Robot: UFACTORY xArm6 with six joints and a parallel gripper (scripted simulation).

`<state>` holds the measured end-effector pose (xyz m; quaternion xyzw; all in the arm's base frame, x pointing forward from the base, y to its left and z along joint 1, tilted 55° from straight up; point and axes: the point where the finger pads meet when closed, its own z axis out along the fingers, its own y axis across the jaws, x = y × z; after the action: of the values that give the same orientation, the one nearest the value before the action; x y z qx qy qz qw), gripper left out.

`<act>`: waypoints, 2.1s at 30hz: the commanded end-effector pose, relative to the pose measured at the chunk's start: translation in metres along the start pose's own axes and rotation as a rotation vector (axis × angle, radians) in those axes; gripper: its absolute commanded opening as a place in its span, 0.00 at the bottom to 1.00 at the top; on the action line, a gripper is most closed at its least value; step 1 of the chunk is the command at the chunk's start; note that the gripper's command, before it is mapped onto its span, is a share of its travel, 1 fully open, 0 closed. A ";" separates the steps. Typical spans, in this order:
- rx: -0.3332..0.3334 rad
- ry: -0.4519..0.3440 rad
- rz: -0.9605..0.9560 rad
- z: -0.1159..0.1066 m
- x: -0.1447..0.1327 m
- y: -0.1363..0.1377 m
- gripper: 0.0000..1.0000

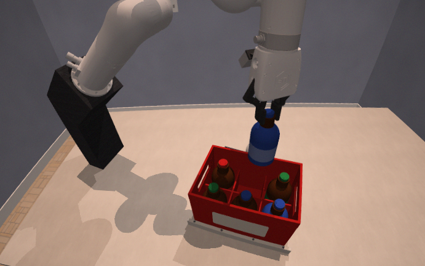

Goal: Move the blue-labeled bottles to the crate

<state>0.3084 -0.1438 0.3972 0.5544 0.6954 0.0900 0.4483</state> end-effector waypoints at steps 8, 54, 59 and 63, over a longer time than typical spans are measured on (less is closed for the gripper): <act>-0.005 0.000 0.000 -0.001 -0.005 -0.012 0.00; -0.005 0.000 0.000 -0.001 -0.011 -0.028 0.00; -0.005 0.000 0.000 -0.001 -0.011 -0.028 0.00; -0.005 0.000 0.000 -0.001 -0.011 -0.028 0.00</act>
<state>0.2882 -0.1629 0.3842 0.5538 0.6958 0.0913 0.4481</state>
